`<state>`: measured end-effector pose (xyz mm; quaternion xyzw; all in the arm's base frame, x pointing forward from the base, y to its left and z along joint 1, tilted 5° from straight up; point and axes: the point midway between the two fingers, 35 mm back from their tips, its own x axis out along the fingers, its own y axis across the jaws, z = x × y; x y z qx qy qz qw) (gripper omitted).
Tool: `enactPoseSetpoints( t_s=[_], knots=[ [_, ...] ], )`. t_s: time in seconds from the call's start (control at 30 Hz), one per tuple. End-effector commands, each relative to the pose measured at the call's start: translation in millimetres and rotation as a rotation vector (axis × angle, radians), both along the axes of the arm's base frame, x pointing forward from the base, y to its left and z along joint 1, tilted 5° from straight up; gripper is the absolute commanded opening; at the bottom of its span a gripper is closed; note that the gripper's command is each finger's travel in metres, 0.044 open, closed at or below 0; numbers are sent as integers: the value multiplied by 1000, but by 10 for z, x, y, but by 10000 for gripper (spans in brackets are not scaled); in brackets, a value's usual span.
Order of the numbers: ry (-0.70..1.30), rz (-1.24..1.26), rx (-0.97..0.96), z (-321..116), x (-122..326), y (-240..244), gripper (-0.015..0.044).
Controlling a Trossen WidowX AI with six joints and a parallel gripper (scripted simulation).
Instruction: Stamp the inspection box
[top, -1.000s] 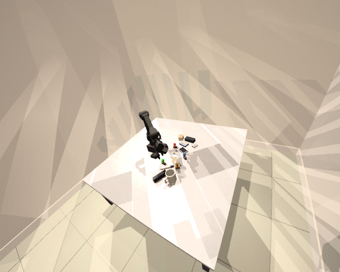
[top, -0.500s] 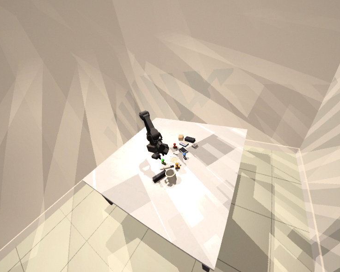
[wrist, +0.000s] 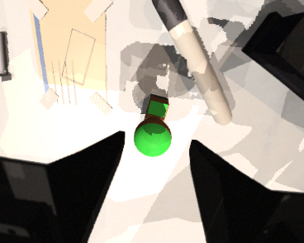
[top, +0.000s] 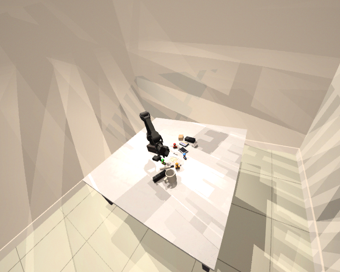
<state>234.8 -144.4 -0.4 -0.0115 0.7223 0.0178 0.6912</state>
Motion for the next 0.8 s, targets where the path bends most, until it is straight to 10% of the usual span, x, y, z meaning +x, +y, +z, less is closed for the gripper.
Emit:
enactPoseSetpoints(
  t_s=[0.0, 0.77],
  knots=[
    [4, -2, 9, -89, -10, 14, 228],
    [4, -2, 9, -422, -65, 40, 228]
  ],
)
